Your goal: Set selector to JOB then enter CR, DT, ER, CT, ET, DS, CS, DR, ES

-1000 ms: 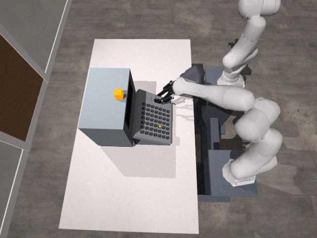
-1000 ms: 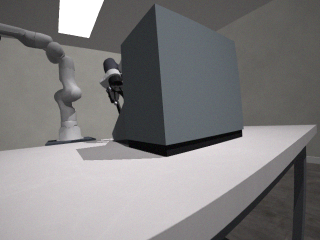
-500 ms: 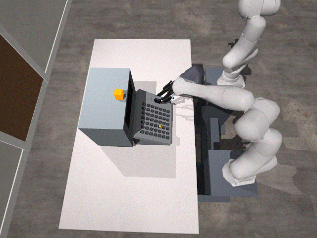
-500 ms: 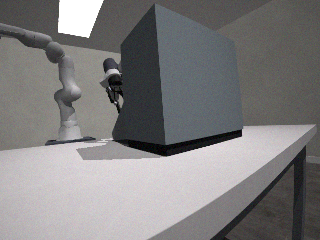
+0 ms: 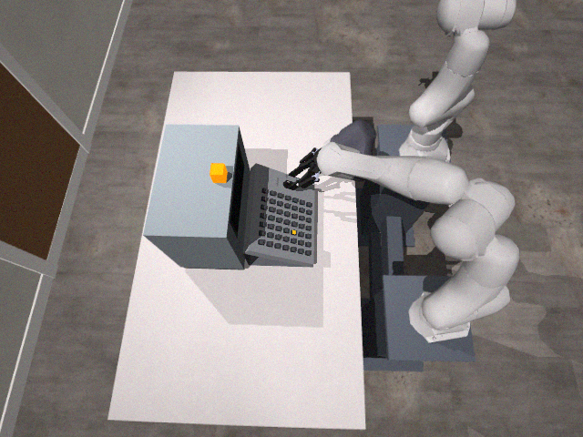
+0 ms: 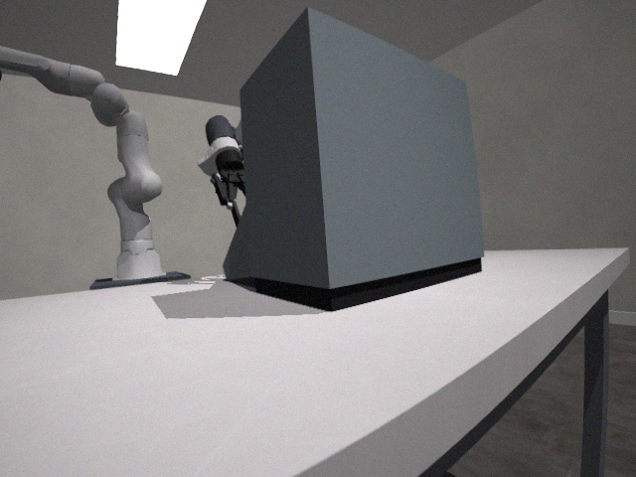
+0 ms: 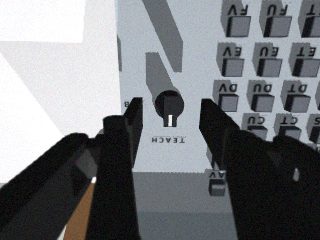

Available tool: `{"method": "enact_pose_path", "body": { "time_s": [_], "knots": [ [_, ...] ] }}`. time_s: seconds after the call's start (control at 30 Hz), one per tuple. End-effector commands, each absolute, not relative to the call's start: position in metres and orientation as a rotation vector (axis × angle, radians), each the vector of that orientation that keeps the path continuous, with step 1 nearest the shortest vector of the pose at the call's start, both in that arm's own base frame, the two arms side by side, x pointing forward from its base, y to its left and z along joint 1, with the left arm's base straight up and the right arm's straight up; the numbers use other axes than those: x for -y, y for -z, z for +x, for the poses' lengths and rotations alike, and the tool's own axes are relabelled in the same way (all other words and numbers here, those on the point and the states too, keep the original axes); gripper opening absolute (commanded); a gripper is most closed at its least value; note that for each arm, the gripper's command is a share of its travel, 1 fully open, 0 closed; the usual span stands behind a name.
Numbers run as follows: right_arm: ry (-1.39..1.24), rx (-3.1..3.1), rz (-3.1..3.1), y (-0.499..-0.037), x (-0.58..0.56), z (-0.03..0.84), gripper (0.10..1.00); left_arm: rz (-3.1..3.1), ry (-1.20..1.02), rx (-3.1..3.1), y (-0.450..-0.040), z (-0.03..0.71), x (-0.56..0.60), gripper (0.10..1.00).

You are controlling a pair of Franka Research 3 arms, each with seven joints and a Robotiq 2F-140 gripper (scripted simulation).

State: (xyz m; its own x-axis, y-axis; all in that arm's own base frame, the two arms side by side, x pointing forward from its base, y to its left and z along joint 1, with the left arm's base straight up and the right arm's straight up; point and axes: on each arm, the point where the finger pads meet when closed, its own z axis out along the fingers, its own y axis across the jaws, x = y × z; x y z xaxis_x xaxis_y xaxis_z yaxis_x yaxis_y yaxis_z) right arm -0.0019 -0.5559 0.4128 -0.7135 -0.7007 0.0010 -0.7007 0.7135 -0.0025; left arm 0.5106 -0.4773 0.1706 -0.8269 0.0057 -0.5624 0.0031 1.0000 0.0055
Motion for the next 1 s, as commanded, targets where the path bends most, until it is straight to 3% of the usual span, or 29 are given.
{"method": "enact_pose_path", "body": {
  "time_s": [0.0,0.97],
  "knots": [
    [0.000,2.905,1.195,-0.4130,0.5545,-0.0027,1.000,-0.001,0.000,-2.543,-0.1709,0.5119,0.4776,0.399],
    [0.000,2.905,1.195,-0.4130,0.5545,-0.0027,1.000,-0.001,0.000,-2.543,-0.1674,0.5143,0.4776,0.399]
  ]
}}
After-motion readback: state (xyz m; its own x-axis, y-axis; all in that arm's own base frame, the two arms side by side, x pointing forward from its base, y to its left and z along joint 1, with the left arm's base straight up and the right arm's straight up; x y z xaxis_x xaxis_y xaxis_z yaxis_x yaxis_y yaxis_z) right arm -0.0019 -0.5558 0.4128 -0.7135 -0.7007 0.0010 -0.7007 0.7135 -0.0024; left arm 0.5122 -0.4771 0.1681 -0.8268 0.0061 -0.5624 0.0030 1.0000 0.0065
